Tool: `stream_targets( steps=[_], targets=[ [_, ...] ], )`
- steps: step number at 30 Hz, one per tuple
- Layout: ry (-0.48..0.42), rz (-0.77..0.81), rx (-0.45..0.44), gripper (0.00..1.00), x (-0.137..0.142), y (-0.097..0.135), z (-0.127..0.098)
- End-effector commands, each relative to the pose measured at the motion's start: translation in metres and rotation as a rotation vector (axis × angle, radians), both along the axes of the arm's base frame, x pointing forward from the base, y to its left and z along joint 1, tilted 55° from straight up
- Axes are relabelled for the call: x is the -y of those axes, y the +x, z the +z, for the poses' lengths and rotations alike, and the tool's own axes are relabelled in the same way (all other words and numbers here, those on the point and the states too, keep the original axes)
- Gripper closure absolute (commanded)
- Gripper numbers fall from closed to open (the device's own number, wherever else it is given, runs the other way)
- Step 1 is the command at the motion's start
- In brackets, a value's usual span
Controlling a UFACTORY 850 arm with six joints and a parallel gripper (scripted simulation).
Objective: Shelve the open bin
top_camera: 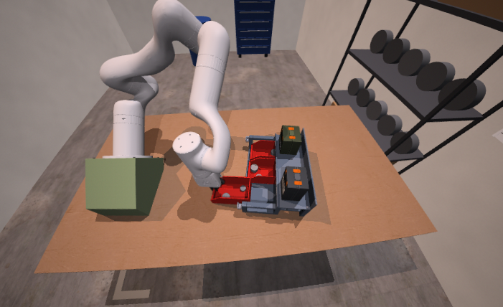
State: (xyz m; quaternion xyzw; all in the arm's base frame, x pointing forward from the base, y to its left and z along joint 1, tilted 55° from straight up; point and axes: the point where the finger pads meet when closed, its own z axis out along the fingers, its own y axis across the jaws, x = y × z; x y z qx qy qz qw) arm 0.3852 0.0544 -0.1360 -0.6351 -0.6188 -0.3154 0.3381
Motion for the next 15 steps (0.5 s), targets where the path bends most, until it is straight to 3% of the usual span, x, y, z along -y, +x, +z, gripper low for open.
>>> stream_targets(
  steps=[1, 15],
  targets=[
    [-0.001, -0.001, 0.001, 1.00, 0.0006, 0.0008, 0.0002],
    [-0.001, -0.001, 0.001, 1.00, 0.0072, 0.0016, 0.0047]
  ],
)
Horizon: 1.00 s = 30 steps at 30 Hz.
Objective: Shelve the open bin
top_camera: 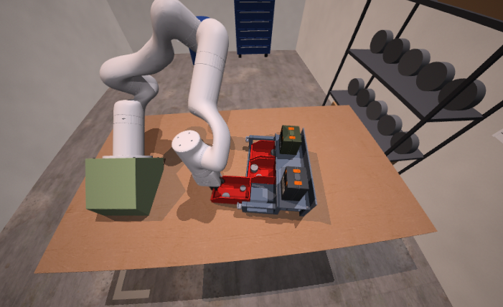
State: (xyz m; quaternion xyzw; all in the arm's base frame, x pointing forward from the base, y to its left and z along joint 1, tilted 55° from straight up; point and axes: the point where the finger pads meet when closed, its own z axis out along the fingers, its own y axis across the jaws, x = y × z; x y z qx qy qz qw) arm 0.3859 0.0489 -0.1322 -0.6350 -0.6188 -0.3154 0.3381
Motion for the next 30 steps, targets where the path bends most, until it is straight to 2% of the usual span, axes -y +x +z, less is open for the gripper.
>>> stream_targets(
  steps=[1, 12, 30],
  targets=[
    [-0.001, -0.001, 0.001, 1.00, 0.0016, 0.0009, 0.0009],
    [-0.001, -0.001, 0.001, 1.00, 0.0113, 0.0022, 0.0076],
    [-0.001, -0.001, 0.001, 1.00, 0.0111, 0.0022, 0.0074]
  ],
)
